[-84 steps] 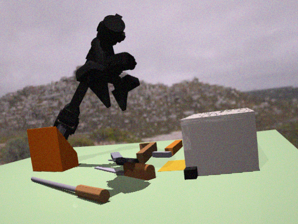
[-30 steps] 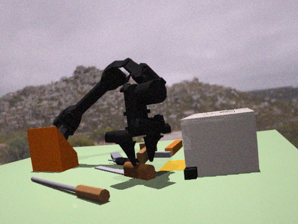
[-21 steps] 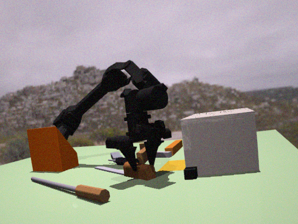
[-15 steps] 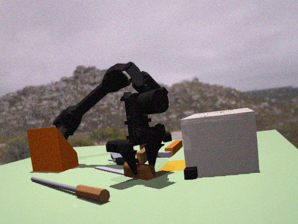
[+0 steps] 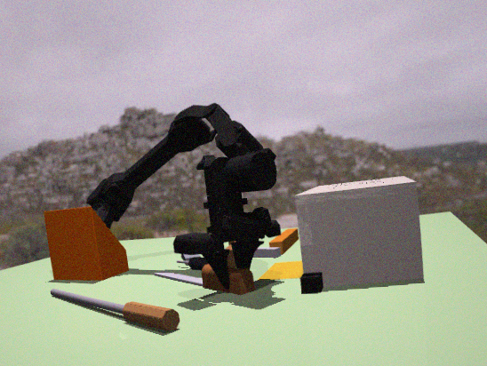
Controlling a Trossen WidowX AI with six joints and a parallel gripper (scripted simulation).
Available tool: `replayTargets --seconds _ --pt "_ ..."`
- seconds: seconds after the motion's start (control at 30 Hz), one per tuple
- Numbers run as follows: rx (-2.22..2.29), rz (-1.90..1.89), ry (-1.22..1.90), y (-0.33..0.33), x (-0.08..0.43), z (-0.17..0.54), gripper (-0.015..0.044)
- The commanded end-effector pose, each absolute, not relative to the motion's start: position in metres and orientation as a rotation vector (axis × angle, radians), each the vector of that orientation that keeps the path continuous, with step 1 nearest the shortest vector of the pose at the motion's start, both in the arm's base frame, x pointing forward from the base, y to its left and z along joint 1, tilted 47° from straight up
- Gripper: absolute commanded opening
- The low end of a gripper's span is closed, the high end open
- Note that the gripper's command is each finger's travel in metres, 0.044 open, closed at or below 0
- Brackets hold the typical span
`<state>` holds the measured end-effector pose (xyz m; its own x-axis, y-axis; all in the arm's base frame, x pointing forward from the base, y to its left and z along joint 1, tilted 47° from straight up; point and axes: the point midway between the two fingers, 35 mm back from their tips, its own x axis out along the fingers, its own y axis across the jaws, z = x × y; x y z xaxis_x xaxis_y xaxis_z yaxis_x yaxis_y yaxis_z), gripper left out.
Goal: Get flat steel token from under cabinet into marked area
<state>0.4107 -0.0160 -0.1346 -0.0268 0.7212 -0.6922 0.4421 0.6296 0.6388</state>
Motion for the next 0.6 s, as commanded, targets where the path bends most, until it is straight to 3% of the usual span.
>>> replayTargets --seconds 0.0,0.13,0.27,0.57 --pt "0.97 0.292 1.661 -0.016 0.411 -0.134 0.0112" --pt "0.97 0.292 1.661 -0.016 0.411 -0.134 0.0085" --pt "0.97 0.292 1.661 -0.016 0.411 -0.134 0.0" --pt "0.978 0.292 1.664 -0.027 0.41 -0.122 0.0"
